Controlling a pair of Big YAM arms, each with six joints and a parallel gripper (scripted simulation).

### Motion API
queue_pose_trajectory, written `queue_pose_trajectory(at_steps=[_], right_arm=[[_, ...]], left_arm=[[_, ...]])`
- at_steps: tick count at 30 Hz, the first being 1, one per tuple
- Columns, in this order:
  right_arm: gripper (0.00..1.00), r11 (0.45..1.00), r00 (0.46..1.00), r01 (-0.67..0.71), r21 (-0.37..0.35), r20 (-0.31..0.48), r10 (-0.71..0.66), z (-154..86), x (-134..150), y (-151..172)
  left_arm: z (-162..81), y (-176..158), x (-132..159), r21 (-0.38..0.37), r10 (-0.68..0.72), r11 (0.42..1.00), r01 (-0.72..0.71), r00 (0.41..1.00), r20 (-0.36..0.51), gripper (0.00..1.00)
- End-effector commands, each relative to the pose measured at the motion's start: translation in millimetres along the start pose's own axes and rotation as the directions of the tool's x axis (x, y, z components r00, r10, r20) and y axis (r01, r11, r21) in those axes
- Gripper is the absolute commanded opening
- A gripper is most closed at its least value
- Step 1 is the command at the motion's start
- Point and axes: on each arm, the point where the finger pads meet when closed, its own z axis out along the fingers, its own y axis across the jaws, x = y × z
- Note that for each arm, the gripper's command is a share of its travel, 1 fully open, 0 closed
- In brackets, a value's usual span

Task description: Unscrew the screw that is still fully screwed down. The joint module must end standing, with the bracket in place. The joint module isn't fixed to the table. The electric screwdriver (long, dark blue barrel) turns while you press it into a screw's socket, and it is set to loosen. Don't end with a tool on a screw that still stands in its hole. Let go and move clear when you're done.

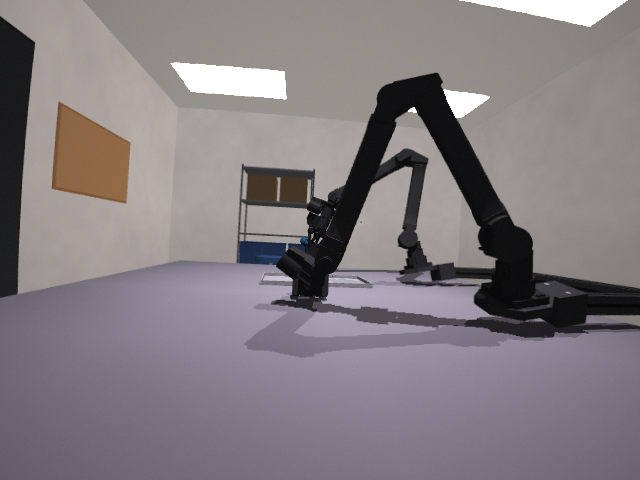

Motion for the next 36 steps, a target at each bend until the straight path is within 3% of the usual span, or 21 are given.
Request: queue_pose_trajectory(at_steps=[1, 7, 12, 24, 29, 36], right_arm=[[0.42, 0.996, 0.995, -0.081, -0.021, 0.059, 0.082, -30, -42, 3], [0.42, 0.986, 0.986, -0.163, 0.026, 0.033, 0.162, -34, -49, -20], [0.42, 0.989, 0.989, -0.145, 0.017, 0.026, 0.144, -34, -44, -11], [0.42, 0.937, 0.945, -0.325, 0.125, -0.002, 0.328, -47, -58, -66], [0.42, 0.944, 0.95, -0.308, 0.119, -0.01, 0.312, -46, -54, -58], [0.42, 0.891, 0.905, -0.415, 0.183, -0.012, 0.424, -57, -60, -91]], left_arm=[[1, 13, 3, -0.018, 0.017, 1.0, -0.017, 1.0, 0.004, 0.59], [1, 13, 3, -0.018, 0.017, 1.0, -0.017, 1.0, 0.004, 0.59], [1, 13, 3, -0.018, 0.017, 1.0, -0.017, 1.0, 0.004, 0.59], [1, 13, 3, -0.018, 0.017, 1.0, -0.017, 1.0, 0.004, 0.59], [1, 13, 3, -0.018, 0.017, 1.0, -0.017, 1.0, 0.004, 0.59], [1, 13, 3, -0.018, 0.017, 1.0, -0.017, 1.0, 0.004, 0.59]])
